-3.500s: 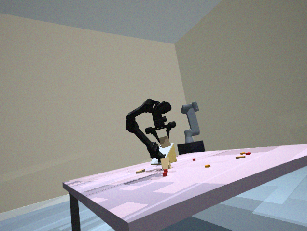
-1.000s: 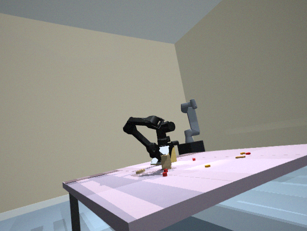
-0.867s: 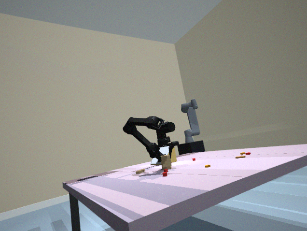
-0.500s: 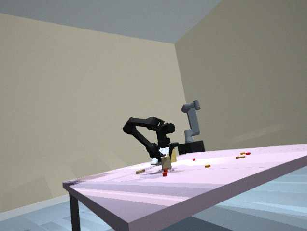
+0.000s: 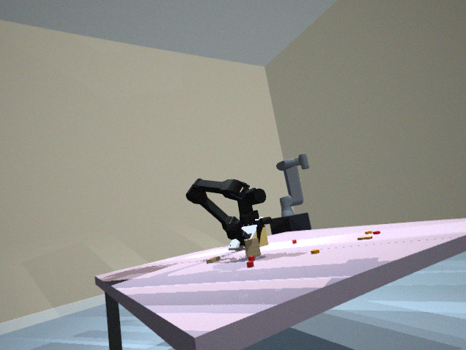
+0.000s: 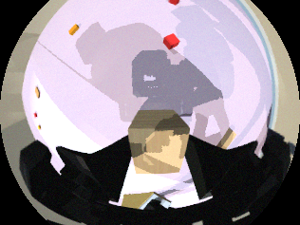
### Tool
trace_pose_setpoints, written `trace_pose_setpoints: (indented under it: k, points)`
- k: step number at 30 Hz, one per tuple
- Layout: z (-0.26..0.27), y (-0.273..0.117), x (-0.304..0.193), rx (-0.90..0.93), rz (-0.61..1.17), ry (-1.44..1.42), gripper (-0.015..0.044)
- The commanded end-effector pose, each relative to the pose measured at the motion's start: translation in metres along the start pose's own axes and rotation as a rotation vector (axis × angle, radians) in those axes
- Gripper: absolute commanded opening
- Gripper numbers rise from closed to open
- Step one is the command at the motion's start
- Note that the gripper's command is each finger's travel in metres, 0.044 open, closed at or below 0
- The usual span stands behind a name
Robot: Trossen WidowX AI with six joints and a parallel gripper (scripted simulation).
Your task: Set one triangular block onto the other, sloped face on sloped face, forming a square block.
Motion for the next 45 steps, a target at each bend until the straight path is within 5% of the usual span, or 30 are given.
trace_pose_setpoints:
  k: [1, 29, 45]
  points:
    - [-0.0002, 0.0005, -0.0001, -0.004, -0.003, -0.006, 0.0000]
    - [0.0000, 0.0020, -0.0007, -0.005, -0.003, -0.006, 0.0000]
    - [0.0001, 0.0018, -0.0009, 0.000, 0.000, -0.001, 0.0420]
Point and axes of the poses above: the point midway between the two fingers, 35 mm back from their tips, its own y axis out along the fingers, its own z axis across the jaws, x = y × z, the point moved 10 cm from there along -y, back along the fingers, and after that the axes turned 3 degrees about -y, right-handed, at the moved point
